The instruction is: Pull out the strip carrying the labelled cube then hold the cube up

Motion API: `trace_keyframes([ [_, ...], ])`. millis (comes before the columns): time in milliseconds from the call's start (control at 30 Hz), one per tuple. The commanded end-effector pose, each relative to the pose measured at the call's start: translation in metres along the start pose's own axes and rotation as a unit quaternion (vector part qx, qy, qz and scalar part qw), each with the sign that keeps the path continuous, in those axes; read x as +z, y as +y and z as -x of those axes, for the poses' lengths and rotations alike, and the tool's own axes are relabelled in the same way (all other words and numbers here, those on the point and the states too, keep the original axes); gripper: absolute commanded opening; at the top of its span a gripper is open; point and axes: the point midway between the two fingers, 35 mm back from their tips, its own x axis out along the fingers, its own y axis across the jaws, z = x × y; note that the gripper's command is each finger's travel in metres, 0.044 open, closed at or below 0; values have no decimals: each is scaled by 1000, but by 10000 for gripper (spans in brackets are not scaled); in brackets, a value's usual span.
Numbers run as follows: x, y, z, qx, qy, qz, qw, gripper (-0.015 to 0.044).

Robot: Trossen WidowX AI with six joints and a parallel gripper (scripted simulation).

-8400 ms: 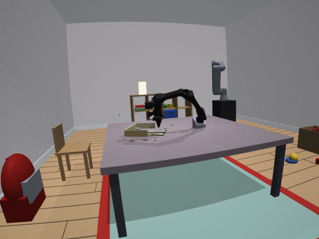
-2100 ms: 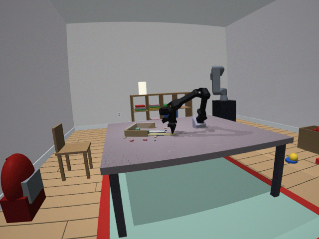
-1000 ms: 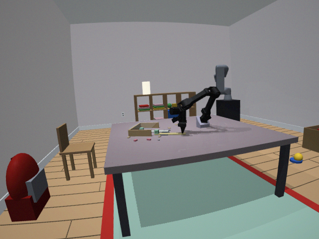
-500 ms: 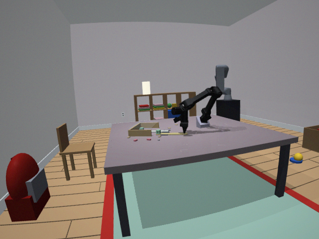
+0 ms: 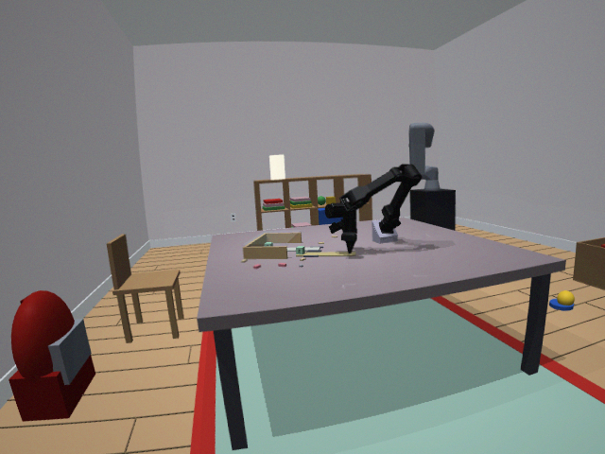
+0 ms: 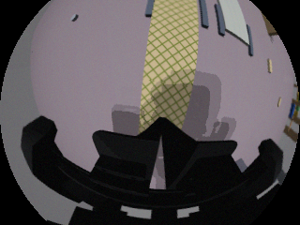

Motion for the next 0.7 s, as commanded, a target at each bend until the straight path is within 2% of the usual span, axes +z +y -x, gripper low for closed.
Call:
trace_keyframes([
  [0,-8,-3,-6,-5,15,-5,1000,0],
  [67,-8,-3,-6,-5,15,-5,1000,0],
  [233,3,1,39,-6,14,-5,1000,0],
  [367,2,1,41,-6,15,-5,1000,0],
  [500,22,0,40,-7,14,-97,995,105],
  [667,39,0,42,-7,13,-105,994,236],
])
